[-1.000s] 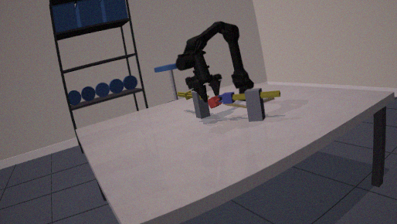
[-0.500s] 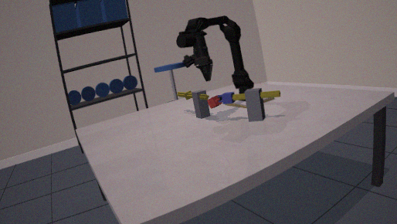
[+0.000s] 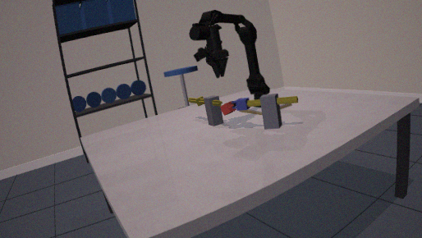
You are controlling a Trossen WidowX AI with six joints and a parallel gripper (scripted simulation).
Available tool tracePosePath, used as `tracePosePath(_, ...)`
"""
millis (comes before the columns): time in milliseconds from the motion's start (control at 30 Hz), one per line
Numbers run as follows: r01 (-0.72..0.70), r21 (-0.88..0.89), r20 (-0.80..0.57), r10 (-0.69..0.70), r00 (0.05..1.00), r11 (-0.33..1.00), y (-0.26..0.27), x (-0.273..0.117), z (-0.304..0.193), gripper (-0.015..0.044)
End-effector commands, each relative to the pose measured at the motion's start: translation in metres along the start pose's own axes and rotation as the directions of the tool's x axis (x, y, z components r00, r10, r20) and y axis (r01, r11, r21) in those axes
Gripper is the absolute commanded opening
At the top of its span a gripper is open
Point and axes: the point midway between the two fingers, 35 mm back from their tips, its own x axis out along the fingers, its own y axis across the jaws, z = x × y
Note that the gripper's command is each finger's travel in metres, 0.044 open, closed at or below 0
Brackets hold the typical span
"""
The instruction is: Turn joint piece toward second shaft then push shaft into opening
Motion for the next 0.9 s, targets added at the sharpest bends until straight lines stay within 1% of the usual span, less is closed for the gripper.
tracePosePath(0, 0.038, -0.103, -0.012, -0.040, 0.999, 0.994, -0.007, 0.014, 0.005, 0.0440)
tracePosePath(233, 0.089, -0.315, -0.026, -0.102, 0.994, 0.945, -0.021, 0.038, 0.013, 0.0440)
tracePosePath(533, 0.090, -0.352, -0.029, -0.107, 0.994, 0.932, -0.023, 0.040, 0.014, 0.0440)
tracePosePath(867, 0.041, -0.592, -0.047, -0.085, 0.995, 0.805, -0.024, 0.044, 0.014, 0.0440)
